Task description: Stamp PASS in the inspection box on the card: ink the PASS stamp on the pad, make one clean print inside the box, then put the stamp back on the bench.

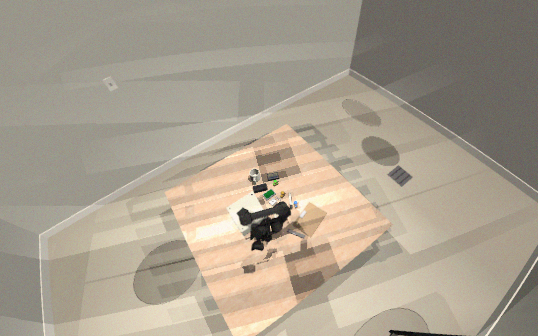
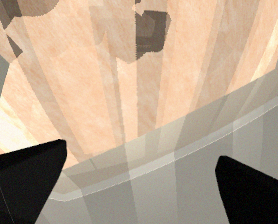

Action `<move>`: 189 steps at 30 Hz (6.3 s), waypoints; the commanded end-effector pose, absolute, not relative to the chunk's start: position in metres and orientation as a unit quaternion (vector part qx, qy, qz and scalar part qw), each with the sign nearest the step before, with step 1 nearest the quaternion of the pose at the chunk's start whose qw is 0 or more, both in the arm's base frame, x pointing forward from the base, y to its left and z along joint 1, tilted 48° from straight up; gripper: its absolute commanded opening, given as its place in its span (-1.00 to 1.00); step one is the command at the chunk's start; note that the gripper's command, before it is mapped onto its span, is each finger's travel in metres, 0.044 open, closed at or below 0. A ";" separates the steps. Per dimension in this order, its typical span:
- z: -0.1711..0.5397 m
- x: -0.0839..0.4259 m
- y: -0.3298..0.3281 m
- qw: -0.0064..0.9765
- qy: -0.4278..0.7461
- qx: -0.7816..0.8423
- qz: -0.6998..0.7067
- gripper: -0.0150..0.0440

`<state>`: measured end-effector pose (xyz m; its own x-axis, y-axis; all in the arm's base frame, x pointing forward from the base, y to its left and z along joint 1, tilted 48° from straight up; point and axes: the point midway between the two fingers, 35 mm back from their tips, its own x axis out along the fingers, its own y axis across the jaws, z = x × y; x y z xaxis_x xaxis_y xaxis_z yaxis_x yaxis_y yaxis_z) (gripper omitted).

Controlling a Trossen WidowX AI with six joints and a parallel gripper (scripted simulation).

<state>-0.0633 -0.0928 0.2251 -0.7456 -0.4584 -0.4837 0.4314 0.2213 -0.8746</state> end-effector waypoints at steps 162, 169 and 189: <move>-0.173 0.368 -0.049 -0.631 -0.660 0.219 0.344 -0.49; -0.171 0.368 -0.047 -0.631 -0.660 0.219 0.344 -0.49; -0.164 0.370 -0.039 -0.631 -0.660 0.218 0.343 -0.49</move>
<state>0.3697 -0.0409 -0.1655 -0.1050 -0.7244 -0.6813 0.1415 0.6672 -0.7313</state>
